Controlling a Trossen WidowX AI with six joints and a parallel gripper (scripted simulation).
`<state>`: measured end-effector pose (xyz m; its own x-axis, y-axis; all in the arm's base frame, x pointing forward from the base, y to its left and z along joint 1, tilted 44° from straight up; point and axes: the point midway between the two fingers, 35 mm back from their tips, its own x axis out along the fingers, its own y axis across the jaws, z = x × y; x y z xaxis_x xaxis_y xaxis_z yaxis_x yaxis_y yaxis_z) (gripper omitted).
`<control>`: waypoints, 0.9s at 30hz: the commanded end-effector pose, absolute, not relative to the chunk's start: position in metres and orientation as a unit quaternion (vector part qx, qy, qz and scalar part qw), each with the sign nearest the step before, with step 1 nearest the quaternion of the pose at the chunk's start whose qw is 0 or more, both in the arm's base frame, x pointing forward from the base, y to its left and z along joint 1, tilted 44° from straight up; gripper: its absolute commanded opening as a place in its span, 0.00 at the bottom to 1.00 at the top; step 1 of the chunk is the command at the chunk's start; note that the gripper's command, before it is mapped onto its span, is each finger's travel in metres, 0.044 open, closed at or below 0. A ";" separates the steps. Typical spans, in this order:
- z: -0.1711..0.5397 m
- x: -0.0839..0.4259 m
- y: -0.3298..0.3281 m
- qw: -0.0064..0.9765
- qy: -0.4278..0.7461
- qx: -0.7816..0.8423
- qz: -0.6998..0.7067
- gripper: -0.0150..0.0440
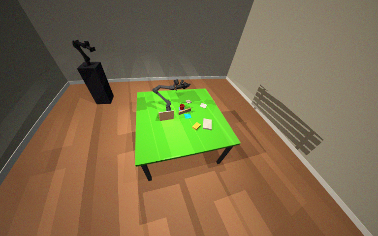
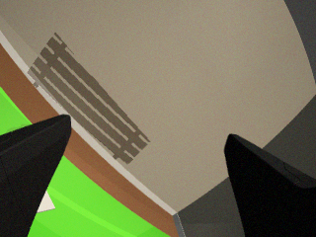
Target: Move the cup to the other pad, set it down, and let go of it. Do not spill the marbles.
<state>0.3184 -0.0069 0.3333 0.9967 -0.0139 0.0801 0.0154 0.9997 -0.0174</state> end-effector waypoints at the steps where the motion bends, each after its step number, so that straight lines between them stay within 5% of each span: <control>1: 0.329 0.320 -0.006 1.000 -0.030 -0.006 -0.004 0.89; 10: 0.137 0.302 0.026 0.865 0.443 0.227 0.065 0.50; 18: 0.091 0.201 0.067 0.478 0.735 0.480 -0.032 0.50; 27: 0.093 0.197 0.069 0.464 0.740 0.486 -0.037 0.50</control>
